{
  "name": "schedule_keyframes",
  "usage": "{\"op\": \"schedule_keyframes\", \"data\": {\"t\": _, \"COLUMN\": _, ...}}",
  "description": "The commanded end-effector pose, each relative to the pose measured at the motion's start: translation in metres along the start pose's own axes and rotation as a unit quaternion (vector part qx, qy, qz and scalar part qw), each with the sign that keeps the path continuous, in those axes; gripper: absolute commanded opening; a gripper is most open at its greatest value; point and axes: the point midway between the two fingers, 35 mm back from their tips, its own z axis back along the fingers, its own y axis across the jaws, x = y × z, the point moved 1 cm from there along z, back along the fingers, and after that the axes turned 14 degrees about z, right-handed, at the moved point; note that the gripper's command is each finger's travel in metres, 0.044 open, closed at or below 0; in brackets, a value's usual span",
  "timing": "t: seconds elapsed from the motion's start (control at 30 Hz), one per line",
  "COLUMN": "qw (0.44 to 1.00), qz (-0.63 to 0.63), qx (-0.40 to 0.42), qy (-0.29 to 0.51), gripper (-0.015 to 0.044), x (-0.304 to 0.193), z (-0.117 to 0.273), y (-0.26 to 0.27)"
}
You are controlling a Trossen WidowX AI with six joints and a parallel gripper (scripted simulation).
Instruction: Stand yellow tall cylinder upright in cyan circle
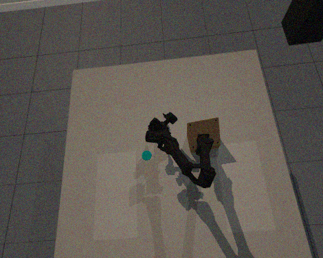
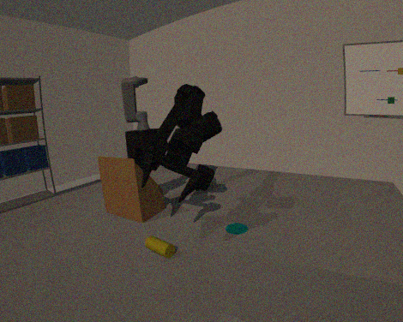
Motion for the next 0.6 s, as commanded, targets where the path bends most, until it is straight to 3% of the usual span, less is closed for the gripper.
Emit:
{"op": "schedule_keyframes", "data": {"t": 0.0, "qw": 1.0, "qz": 0.003, "qx": 0.001, "qy": 0.003, "gripper": 0.0374, "x": 0.0, "z": 0.0, "y": 0.0}}
{"op": "schedule_keyframes", "data": {"t": 0.1, "qw": 0.998, "qz": 0.044, "qx": 0.013, "qy": 0.041, "gripper": 0.0309, "x": 0.002, "z": -0.006, "y": 0.0}}
{"op": "schedule_keyframes", "data": {"t": 0.57, "qw": 0.929, "qz": 0.241, "qx": 0.181, "qy": 0.213, "gripper": 0.0309, "x": 0.012, "z": -0.033, "y": -0.007}}
